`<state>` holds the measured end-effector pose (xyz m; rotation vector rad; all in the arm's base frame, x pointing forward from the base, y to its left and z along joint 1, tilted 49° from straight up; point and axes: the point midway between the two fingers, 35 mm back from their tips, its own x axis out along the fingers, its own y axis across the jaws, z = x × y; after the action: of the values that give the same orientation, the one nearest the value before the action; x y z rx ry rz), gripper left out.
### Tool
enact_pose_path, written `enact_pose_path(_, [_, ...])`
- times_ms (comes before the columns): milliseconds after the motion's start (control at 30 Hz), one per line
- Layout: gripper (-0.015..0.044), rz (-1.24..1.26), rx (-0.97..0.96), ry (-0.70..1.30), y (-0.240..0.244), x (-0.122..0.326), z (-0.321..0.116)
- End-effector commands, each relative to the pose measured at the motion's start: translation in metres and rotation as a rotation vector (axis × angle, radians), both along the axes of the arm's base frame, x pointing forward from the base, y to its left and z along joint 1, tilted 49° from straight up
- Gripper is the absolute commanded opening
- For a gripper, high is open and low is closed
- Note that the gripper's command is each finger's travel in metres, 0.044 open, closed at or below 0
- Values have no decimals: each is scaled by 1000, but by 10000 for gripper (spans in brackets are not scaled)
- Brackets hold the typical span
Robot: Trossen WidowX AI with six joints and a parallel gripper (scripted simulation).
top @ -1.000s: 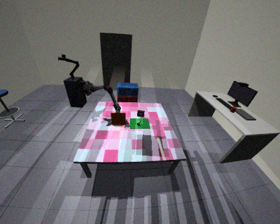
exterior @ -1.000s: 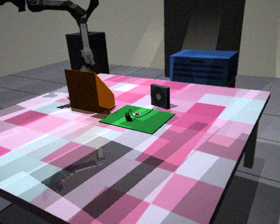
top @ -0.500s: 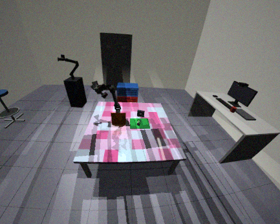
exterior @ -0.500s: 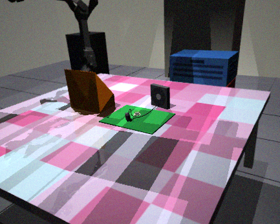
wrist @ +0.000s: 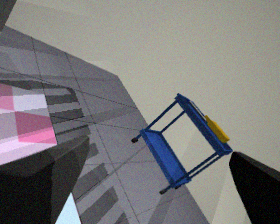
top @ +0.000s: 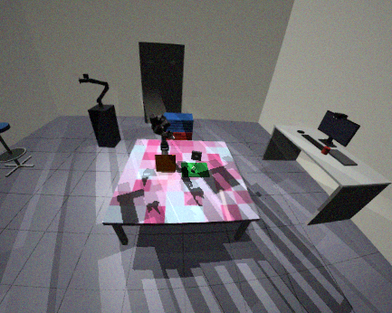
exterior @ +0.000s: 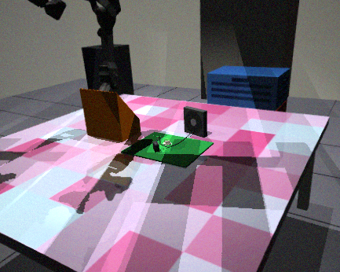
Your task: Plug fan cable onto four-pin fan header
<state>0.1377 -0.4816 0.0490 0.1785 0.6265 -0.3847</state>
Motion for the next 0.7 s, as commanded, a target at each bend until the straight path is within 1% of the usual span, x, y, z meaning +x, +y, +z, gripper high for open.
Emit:
enact_pose_path(0, [440,74,201,9,39,56,-29])
enact_pose_path(200, [440,180,464,74,109,127,-56])
enact_pose_path(367, [440,258,688,181,180,173,-75])
enact_pose_path(500, [440,309,858,307,244,199,-88])
enact_pose_path(667, [440,350,1050,521,328,216,-100])
